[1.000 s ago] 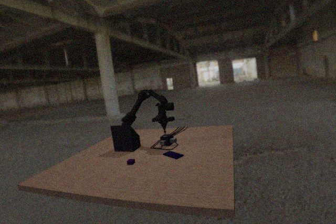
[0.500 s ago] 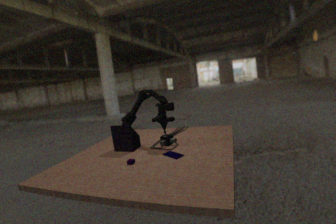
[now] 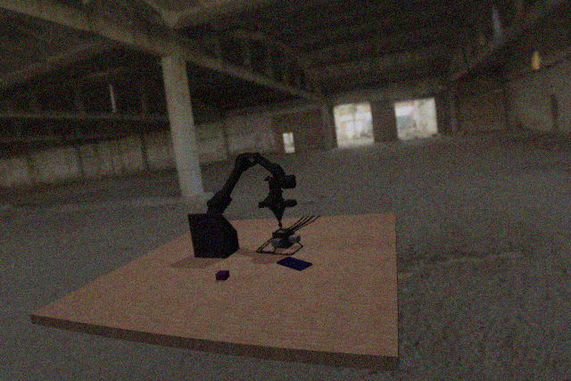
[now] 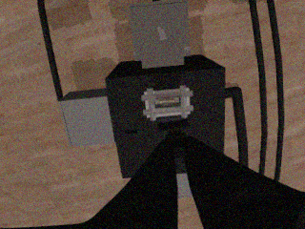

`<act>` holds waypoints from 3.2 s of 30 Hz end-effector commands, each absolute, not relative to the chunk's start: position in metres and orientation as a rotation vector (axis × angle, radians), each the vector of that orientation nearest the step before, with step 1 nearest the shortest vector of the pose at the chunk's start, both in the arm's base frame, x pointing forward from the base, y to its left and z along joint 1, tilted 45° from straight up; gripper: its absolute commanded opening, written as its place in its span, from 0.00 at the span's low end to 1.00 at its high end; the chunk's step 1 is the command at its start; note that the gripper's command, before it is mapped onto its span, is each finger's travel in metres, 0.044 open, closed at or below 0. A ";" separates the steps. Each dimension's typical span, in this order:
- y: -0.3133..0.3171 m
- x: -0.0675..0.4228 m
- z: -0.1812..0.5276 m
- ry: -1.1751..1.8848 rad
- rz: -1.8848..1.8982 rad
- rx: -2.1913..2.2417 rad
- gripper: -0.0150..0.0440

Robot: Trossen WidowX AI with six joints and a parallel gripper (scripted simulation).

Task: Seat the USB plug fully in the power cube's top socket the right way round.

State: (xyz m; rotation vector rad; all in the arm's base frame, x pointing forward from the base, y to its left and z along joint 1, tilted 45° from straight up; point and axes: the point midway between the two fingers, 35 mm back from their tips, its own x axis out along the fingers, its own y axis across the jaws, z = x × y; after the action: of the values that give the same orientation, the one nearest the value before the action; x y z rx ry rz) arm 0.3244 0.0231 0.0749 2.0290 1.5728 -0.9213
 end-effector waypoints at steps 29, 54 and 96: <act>0.025 0.325 0.070 1.564 -0.953 2.030 0.25; 0.026 0.325 0.067 1.558 -0.971 2.030 0.25; 0.029 0.326 0.063 1.555 -0.981 2.030 0.25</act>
State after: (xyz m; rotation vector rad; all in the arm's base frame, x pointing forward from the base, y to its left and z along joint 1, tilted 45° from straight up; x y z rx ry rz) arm 0.3255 0.0286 0.0643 2.0301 1.5568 -0.9736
